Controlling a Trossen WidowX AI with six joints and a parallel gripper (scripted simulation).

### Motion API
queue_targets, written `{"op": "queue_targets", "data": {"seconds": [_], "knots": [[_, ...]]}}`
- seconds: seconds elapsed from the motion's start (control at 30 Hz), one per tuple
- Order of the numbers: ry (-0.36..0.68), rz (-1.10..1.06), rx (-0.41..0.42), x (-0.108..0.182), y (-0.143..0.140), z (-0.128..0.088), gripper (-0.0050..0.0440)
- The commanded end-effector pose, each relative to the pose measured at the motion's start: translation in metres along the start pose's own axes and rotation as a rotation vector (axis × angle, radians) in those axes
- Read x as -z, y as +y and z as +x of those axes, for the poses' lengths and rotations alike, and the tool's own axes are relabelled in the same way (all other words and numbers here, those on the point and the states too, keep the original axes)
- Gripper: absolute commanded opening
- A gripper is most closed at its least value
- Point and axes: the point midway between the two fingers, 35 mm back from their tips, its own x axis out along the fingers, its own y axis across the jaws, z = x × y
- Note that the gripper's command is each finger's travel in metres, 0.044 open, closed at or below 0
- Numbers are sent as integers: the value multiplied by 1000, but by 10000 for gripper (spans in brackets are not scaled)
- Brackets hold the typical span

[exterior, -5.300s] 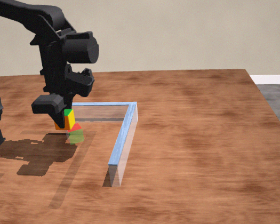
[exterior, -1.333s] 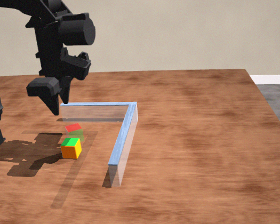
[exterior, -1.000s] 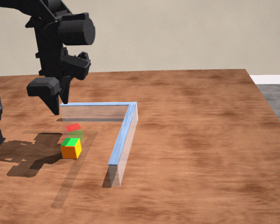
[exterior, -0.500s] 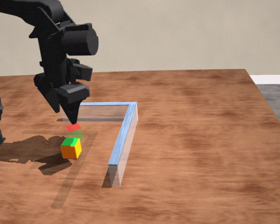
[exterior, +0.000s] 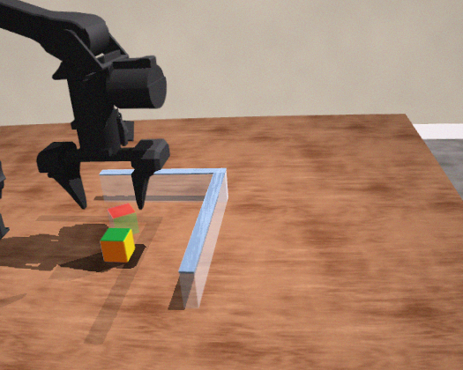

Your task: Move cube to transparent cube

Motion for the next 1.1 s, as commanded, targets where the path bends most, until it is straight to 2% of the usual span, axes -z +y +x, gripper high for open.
{"op": "queue_targets", "data": {"seconds": [0.0, 0.17, 1.07], "knots": [[1, -30, 10, 0, 0, -1, 440], [1, -30, 10, 0, 0, 0, 440], [1, -30, 10, 0, -2, 40, 440]]}}
